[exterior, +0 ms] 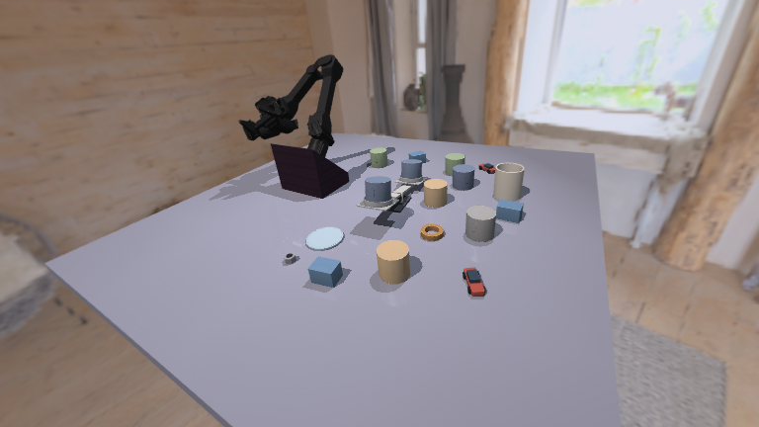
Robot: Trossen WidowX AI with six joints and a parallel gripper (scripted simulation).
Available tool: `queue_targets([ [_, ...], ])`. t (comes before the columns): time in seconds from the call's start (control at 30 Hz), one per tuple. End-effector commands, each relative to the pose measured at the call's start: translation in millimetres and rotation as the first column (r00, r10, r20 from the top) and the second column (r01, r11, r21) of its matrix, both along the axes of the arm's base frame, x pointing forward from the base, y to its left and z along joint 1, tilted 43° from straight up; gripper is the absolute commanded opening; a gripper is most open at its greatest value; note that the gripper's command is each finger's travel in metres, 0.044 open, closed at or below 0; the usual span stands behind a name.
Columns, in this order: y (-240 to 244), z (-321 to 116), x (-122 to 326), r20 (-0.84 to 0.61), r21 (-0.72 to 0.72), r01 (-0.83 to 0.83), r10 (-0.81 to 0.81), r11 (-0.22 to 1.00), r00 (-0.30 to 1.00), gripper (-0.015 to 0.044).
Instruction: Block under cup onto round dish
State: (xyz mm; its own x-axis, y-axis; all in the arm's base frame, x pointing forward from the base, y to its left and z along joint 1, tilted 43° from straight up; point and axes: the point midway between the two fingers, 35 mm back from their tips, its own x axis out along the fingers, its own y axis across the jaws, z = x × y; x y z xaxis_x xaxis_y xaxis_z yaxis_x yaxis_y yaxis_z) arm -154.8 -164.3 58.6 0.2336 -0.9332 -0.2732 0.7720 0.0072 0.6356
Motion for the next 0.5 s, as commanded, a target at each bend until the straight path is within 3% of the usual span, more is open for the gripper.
queue_targets([
  [0.0,-0.3,0.0,0.4,0.0,0.001,-0.003,0.003,1.0,1.0,0.0426],
  [0.47,-41.4,3.6,71.7,0.03,0.078,-0.374,0.373,0.924,0.927,0.044],
])
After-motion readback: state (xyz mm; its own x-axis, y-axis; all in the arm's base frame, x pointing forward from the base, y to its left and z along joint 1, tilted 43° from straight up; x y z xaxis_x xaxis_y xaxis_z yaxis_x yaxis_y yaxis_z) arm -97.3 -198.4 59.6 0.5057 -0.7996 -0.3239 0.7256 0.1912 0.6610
